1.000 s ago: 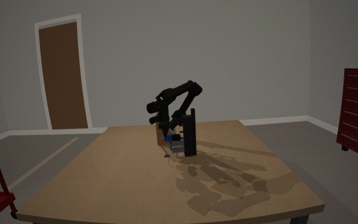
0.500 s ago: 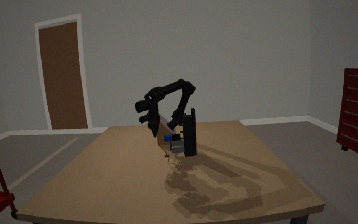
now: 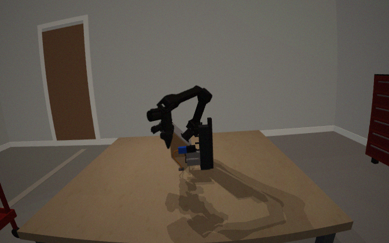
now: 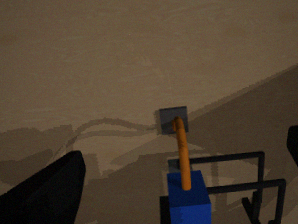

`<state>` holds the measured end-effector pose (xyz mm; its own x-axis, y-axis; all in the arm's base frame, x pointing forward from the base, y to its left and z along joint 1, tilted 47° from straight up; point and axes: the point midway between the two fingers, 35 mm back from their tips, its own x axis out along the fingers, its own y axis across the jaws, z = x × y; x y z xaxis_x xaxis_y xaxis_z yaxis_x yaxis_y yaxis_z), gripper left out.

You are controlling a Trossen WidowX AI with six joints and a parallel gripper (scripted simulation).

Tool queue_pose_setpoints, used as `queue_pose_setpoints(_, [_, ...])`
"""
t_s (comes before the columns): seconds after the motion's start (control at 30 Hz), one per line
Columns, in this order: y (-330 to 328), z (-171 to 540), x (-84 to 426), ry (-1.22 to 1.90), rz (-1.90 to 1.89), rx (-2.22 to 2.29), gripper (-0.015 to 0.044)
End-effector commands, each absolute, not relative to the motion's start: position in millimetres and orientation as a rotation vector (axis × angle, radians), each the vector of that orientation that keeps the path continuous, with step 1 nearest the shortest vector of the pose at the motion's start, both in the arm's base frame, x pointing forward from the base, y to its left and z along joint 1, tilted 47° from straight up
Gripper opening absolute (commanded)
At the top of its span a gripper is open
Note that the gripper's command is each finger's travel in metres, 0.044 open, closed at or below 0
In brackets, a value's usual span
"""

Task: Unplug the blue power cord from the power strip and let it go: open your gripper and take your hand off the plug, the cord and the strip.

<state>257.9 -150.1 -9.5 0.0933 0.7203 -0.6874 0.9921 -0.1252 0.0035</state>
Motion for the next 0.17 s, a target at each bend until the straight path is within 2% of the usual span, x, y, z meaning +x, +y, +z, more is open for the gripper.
queue_pose_setpoints(0.0, [-150.5, -9.7, 257.2, 1.678, -0.756, 1.895, 0.044])
queue_pose_setpoints(0.13, [-150.5, -9.7, 257.2, 1.678, -0.756, 1.895, 0.044])
